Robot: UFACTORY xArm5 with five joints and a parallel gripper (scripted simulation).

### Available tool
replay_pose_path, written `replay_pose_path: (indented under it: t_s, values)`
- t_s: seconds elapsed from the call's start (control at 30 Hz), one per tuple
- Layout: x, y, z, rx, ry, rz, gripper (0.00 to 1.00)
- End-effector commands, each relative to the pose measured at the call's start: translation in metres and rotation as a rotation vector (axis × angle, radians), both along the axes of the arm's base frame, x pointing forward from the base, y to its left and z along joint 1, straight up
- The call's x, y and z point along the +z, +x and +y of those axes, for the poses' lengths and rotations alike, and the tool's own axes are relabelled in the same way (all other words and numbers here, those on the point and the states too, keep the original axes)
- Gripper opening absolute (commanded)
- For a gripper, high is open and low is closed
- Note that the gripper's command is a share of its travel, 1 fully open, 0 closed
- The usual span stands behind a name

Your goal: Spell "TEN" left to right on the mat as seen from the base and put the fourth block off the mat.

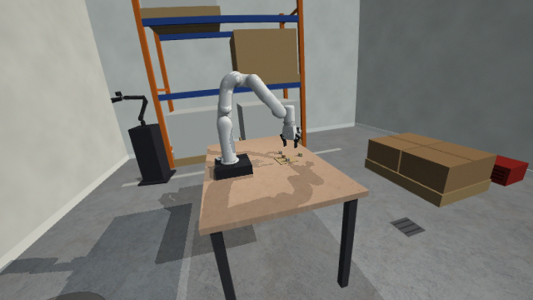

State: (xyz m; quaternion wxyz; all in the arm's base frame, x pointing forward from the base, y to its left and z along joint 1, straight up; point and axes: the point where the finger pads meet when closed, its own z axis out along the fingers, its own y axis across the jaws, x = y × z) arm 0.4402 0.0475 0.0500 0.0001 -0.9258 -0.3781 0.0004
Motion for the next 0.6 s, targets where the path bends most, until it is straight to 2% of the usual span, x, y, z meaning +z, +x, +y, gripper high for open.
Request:
replay_pose_path:
  t_s: [0.0, 0.1, 0.13, 0.57]
  values:
    - [0.001, 0.007, 0.004, 0.139, 0.000, -0.002, 1.00]
    - [0.001, 0.008, 0.004, 0.166, 0.000, -0.002, 1.00]
    - [0.001, 0.011, 0.006, 0.244, 0.000, -0.002, 1.00]
    - [0.000, 0.026, 0.016, 0.588, 0.000, -0.002, 1.00]
